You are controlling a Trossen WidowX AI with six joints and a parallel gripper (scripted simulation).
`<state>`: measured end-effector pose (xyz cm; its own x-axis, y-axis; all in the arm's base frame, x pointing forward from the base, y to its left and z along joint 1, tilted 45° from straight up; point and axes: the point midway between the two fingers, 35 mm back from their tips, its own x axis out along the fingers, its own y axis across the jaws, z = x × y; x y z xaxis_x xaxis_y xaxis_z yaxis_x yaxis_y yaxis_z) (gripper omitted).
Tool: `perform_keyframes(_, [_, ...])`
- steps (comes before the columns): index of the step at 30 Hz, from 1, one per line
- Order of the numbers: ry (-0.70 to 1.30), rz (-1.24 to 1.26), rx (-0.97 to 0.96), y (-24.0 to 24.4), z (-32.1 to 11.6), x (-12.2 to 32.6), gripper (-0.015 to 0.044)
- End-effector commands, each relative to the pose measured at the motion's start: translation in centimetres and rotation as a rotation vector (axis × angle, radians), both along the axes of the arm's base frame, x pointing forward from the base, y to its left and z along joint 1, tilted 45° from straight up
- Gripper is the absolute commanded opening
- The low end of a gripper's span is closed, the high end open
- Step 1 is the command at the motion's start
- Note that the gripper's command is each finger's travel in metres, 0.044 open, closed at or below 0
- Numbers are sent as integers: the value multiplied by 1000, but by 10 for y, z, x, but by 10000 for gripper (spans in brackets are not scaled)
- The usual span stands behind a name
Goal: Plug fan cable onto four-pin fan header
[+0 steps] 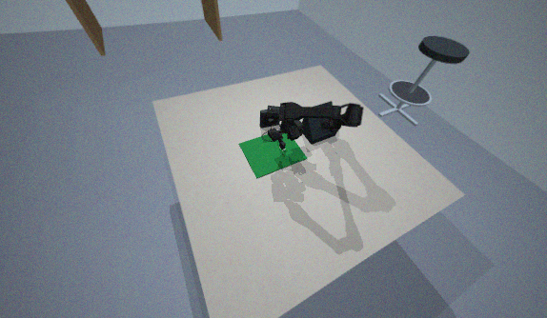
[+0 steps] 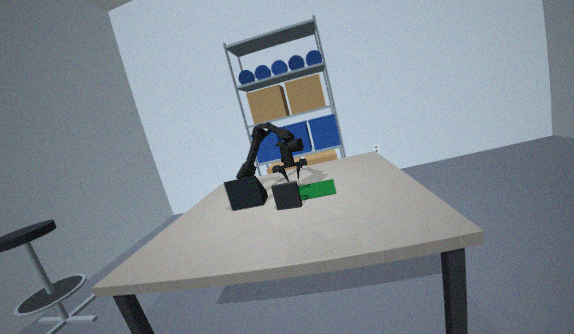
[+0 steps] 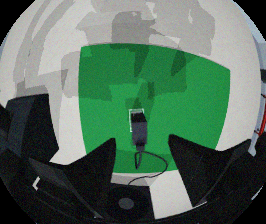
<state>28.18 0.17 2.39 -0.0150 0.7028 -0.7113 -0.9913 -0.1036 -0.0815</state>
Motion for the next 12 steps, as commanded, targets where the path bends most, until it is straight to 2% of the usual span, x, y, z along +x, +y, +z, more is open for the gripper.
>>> perform_keyframes(1, [0,9,-3,-1,6,0,260])
perform_keyframes(8, [0,8,1,75,81,-3,260])
perform_keyframes(12, [0,9,4,83,89,-6,260])
